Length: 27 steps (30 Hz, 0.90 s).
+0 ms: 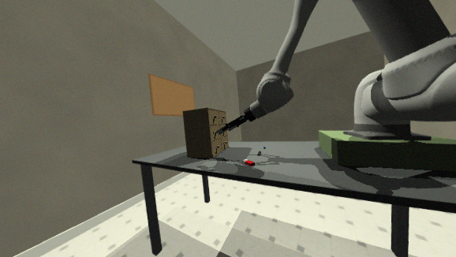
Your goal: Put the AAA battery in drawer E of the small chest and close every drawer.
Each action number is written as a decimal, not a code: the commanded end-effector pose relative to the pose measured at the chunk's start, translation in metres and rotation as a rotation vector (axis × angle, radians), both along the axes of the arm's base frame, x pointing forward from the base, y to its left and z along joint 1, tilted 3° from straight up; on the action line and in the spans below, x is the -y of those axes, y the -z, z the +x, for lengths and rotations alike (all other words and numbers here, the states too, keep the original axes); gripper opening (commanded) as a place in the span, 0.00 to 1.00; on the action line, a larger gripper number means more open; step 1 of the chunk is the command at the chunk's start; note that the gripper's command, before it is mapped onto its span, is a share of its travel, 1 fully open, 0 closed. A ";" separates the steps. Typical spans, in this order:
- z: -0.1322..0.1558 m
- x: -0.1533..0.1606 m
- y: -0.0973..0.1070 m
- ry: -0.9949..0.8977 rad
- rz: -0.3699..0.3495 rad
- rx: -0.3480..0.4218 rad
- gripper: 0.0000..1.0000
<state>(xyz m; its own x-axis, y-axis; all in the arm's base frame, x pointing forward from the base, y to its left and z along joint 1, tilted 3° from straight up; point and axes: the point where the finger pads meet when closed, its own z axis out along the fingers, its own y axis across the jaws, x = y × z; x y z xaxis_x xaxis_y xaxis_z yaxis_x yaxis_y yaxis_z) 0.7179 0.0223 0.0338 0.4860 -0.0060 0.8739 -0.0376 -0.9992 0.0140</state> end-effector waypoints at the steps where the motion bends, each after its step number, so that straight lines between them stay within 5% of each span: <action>1: 0.004 0.012 0.002 -0.064 0.045 0.095 1.00; 19: 0.005 0.012 0.004 -0.063 0.044 0.106 1.00; 27: 0.003 0.012 0.026 -0.063 0.044 0.106 1.00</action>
<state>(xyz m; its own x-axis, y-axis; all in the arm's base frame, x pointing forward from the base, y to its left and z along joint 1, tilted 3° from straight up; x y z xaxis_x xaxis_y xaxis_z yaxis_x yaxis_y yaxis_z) 0.7216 0.0105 0.0170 0.3919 -0.0179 0.9198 0.0267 -0.9992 -0.0309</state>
